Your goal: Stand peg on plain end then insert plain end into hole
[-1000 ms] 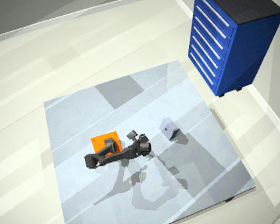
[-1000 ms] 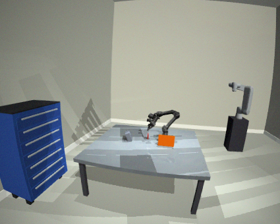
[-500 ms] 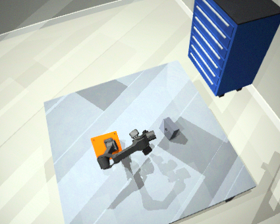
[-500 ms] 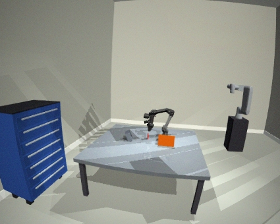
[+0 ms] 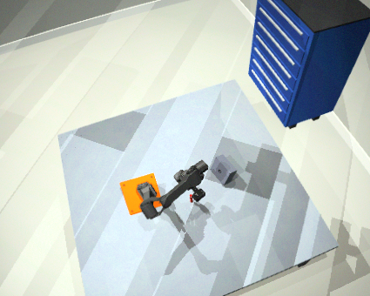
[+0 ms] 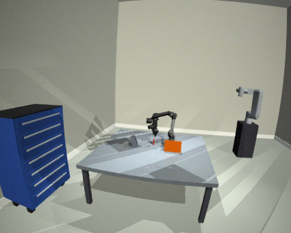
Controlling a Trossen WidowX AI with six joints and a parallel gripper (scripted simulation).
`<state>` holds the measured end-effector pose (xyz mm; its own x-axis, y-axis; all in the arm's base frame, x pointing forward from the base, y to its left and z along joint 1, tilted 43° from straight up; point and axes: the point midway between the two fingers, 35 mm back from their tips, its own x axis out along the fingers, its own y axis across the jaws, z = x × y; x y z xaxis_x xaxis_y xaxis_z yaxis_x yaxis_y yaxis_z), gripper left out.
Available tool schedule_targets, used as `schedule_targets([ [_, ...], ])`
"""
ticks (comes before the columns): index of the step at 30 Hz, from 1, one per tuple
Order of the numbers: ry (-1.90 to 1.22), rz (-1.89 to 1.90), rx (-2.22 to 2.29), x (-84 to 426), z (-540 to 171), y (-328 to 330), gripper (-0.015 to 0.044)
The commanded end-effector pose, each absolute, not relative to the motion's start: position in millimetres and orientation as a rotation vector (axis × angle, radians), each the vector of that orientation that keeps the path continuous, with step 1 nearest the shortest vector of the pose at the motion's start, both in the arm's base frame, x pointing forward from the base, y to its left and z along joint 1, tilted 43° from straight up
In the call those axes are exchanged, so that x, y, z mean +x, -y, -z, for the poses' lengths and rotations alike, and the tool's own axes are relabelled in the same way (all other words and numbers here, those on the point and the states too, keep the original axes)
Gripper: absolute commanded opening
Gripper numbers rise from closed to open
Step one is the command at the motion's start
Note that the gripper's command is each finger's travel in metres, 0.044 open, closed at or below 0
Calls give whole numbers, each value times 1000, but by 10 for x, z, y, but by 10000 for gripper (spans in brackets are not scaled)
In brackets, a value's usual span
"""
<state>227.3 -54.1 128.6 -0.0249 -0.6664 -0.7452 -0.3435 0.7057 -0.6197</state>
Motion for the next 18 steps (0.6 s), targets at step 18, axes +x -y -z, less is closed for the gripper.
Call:
schedule_targets([
  [18, -1631, 324, -854, 2295, -1116, 710, 440],
])
